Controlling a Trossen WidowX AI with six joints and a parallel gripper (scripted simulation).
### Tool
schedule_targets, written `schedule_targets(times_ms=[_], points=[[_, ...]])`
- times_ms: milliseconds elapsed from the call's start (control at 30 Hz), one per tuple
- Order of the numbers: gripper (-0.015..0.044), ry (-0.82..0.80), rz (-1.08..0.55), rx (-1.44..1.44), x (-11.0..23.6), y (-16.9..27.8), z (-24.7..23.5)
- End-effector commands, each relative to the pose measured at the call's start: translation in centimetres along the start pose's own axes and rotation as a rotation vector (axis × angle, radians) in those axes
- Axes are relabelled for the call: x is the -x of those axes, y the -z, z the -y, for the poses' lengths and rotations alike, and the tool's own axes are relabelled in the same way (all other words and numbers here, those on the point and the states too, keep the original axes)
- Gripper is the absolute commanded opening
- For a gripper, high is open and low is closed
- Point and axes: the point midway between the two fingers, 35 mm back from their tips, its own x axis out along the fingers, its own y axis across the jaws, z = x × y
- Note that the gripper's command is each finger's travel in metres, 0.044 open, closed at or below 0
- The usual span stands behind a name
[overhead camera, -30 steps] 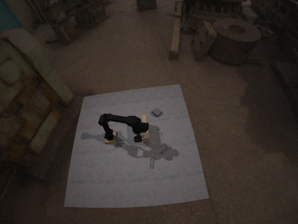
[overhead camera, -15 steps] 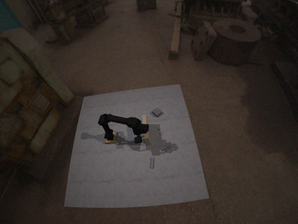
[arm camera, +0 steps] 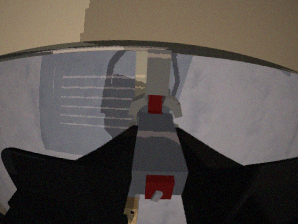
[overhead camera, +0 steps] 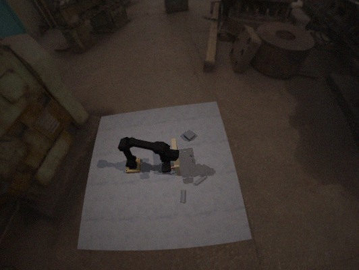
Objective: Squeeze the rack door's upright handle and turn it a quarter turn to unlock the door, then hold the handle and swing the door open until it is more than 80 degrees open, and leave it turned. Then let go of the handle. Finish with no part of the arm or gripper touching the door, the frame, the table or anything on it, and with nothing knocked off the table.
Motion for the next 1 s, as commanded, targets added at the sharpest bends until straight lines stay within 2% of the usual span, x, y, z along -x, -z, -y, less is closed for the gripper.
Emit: schedule_targets(times_ms=[0,100,267,967], points=[[0.0035,0.000,0.001,0.000,-0.02,0.02,0.00],[0.0015,0.000,0.001,0.000,-0.02,0.02,0.00],[0.0014,0.000,0.001,-0.032,-0.02,0.02,0.00],[0.0014,-0.001,0.001,-1.058,-0.02,0.02,0.00]])
